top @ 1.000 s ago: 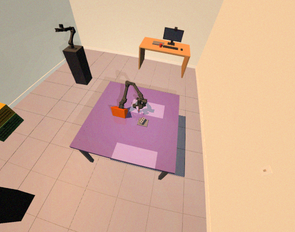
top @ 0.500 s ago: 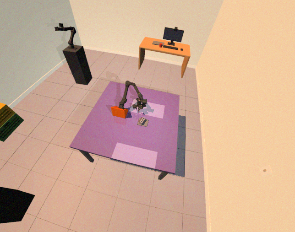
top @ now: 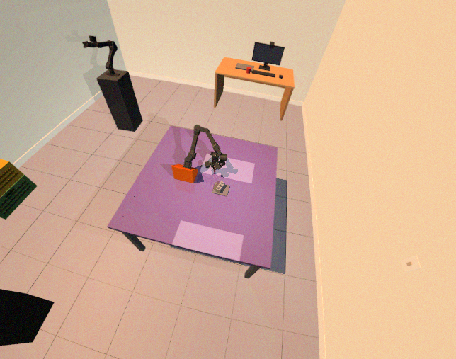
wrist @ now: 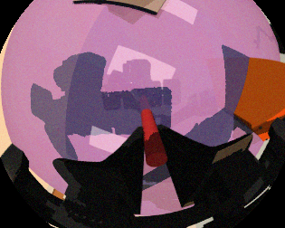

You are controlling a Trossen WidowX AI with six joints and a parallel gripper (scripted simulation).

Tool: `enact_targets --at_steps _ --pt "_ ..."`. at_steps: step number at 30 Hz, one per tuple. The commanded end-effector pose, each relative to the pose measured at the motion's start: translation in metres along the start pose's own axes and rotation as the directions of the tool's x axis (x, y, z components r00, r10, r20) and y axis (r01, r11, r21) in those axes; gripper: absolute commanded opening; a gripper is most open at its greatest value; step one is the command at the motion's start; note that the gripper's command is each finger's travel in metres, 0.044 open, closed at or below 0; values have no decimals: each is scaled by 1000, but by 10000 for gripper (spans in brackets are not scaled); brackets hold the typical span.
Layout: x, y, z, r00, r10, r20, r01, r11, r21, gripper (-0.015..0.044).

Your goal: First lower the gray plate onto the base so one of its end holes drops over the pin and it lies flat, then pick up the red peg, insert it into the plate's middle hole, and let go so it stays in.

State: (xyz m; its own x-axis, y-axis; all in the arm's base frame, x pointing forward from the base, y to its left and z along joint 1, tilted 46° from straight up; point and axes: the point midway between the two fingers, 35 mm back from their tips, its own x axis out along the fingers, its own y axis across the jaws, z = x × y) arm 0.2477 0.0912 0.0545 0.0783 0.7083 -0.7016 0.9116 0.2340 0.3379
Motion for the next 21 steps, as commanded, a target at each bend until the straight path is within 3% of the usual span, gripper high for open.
enact_targets --at_steps 1,21 --pt "0 0 0 1000 2 -2 -2 1000 2 0" --pt "-52 5 7 1000 -3 11 3 1000 3 0"
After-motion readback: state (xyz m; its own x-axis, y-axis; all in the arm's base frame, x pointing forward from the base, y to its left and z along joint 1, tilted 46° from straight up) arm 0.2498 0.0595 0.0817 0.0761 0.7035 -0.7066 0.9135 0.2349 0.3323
